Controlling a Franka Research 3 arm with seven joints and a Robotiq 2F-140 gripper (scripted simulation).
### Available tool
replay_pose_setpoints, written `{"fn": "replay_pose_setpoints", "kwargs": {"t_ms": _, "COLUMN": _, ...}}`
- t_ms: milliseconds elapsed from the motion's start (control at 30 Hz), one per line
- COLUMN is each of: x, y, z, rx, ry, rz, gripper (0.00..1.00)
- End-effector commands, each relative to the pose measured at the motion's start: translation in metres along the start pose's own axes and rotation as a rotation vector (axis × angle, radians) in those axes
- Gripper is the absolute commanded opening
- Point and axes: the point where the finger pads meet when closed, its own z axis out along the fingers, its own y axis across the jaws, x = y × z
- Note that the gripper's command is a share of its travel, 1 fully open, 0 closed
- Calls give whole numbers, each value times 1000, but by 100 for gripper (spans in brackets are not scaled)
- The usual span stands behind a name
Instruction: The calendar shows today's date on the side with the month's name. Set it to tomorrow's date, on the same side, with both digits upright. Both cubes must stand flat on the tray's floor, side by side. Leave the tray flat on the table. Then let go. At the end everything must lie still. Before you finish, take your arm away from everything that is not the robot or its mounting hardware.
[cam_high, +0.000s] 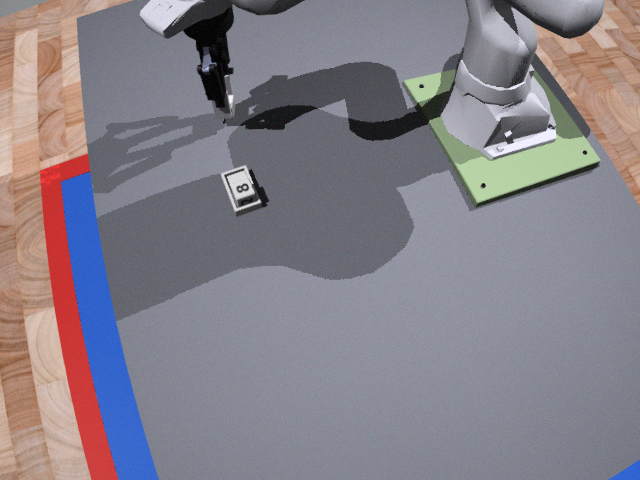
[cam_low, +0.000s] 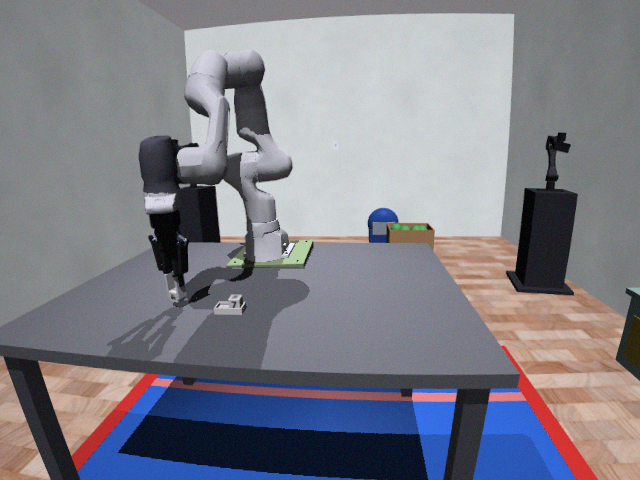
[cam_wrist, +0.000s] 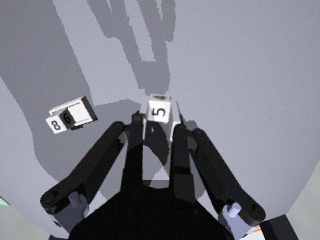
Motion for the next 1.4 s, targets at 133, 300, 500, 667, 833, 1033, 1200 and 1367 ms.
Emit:
{"fn": "replay_pose_setpoints", "kwargs": {"t_ms": 133, "x": 11, "y": -3, "z": 12, "rx": 15, "ry": 30, "rz": -31, "gripper": 16}}
{"fn": "replay_pose_setpoints", "kwargs": {"t_ms": 300, "x": 11, "y": -3, "z": 15, "rx": 15, "ry": 30, "rz": -31, "gripper": 16}}
{"fn": "replay_pose_setpoints", "kwargs": {"t_ms": 500, "x": 11, "y": -3, "z": 15, "rx": 15, "ry": 30, "rz": -31, "gripper": 16}}
{"fn": "replay_pose_setpoints", "kwargs": {"t_ms": 667, "x": 11, "y": -3, "z": 15, "rx": 15, "ry": 30, "rz": -31, "gripper": 16}}
{"fn": "replay_pose_setpoints", "kwargs": {"t_ms": 833, "x": 11, "y": -3, "z": 15, "rx": 15, "ry": 30, "rz": -31, "gripper": 16}}
{"fn": "replay_pose_setpoints", "kwargs": {"t_ms": 1033, "x": 11, "y": -3, "z": 15, "rx": 15, "ry": 30, "rz": -31, "gripper": 16}}
{"fn": "replay_pose_setpoints", "kwargs": {"t_ms": 1200, "x": 11, "y": -3, "z": 15, "rx": 15, "ry": 30, "rz": -31, "gripper": 16}}
{"fn": "replay_pose_setpoints", "kwargs": {"t_ms": 1367, "x": 11, "y": -3, "z": 15, "rx": 15, "ry": 30, "rz": -31, "gripper": 16}}
